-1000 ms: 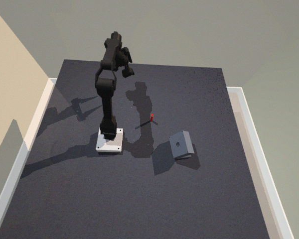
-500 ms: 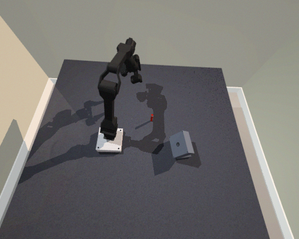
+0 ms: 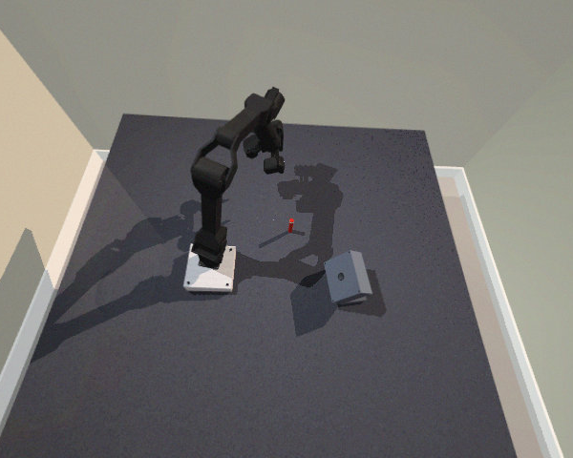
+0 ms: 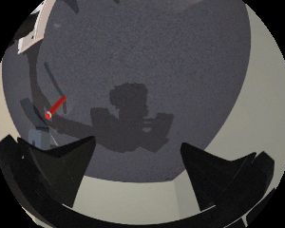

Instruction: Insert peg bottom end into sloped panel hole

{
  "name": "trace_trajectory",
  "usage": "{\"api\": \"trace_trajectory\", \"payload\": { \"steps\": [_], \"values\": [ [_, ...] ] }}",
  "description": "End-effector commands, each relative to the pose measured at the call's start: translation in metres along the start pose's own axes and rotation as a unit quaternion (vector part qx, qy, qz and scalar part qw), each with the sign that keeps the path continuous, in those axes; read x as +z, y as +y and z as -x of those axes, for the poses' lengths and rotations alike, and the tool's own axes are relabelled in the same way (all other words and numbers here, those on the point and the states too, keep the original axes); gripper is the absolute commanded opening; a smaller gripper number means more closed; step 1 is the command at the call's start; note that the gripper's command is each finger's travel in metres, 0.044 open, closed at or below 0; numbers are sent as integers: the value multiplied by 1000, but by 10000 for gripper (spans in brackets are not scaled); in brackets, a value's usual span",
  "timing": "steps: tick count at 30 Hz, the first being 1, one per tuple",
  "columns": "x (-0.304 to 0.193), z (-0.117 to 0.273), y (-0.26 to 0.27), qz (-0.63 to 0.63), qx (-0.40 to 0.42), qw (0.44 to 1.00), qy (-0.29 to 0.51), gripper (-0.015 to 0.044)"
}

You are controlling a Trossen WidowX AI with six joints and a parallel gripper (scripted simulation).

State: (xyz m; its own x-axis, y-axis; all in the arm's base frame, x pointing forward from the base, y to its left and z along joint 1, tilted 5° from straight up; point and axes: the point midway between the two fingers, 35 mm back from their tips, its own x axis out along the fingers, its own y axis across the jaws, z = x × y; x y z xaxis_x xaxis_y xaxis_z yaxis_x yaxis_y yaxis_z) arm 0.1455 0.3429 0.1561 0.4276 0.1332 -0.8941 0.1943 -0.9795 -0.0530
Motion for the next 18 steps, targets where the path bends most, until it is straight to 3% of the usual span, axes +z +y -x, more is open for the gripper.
{"api": "trace_trajectory", "payload": {
  "steps": [1,18],
  "values": [
    [-6,-7,17,-5,12,1000,-17,440],
    [-26,-28,79,-40,42,996,-73,440]
  ]
}}
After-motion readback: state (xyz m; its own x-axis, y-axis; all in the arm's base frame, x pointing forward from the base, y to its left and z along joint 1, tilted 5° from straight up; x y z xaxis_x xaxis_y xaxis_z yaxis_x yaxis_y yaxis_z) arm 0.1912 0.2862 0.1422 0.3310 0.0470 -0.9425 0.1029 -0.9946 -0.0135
